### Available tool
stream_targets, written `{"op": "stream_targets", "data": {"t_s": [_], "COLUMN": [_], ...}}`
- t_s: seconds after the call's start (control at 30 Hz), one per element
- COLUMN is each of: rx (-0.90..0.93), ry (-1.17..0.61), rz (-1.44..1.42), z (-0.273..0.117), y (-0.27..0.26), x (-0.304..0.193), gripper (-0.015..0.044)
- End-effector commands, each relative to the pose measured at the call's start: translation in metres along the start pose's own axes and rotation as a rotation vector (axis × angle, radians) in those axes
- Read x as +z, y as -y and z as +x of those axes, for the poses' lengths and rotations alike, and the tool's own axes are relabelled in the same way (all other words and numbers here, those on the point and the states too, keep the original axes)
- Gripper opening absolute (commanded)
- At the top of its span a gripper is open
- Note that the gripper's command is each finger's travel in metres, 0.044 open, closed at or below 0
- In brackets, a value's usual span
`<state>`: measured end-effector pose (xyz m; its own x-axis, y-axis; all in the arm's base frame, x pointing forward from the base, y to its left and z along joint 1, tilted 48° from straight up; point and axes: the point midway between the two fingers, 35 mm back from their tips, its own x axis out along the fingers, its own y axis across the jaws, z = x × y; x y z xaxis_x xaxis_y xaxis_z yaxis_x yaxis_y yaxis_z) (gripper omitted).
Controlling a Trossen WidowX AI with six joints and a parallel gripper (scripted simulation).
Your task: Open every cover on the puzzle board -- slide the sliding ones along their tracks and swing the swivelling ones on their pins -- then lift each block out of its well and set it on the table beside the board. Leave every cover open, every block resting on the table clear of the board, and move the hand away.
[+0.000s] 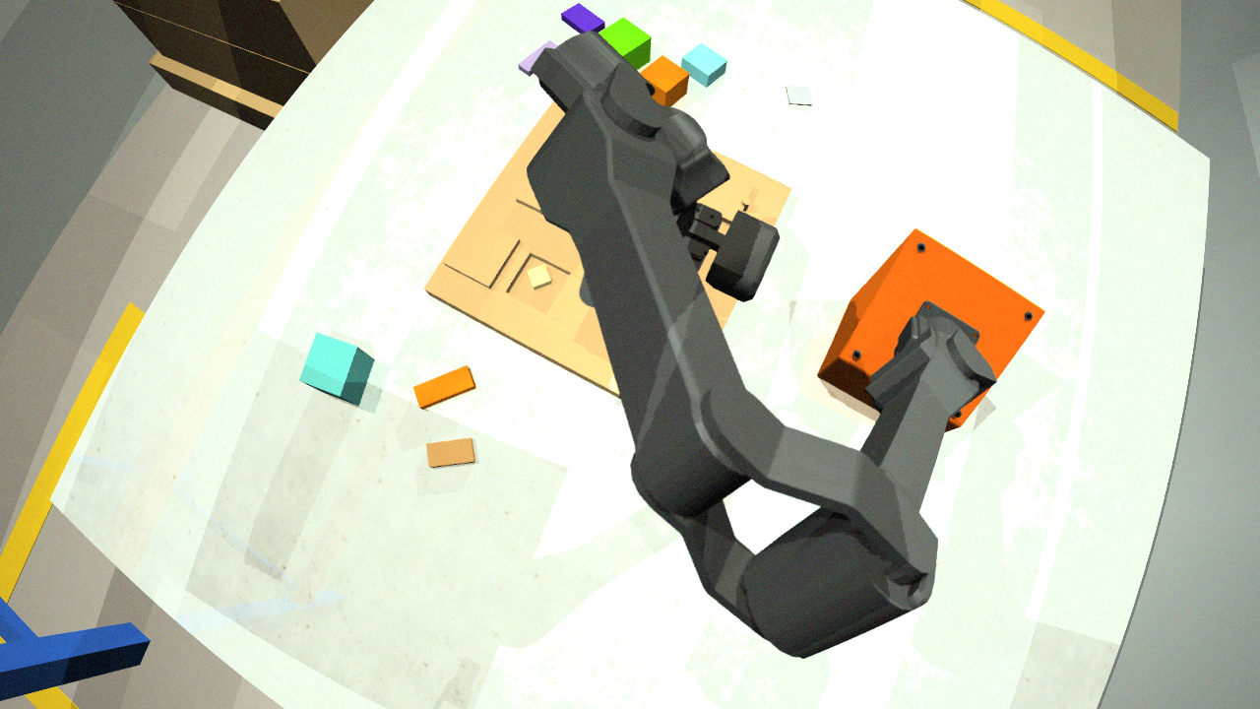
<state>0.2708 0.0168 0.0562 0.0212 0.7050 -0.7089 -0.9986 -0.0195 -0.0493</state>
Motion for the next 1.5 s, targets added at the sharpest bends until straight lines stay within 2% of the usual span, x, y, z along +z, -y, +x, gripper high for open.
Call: {"op": "stream_targets", "data": {"t_s": [0.0, 0.73, 1.47], "rx": [-0.006, -0.013, -0.009], "ry": [0.0, 0.01, 0.052], "rz": [0.002, -0.002, -0.008], "z": [-0.002, -0.005, -0.009], "y": [0.006, 0.021, 0.015], "x": [0.012, 0.088, 0.168], "gripper": [0.008, 0.008, 0.008]}}
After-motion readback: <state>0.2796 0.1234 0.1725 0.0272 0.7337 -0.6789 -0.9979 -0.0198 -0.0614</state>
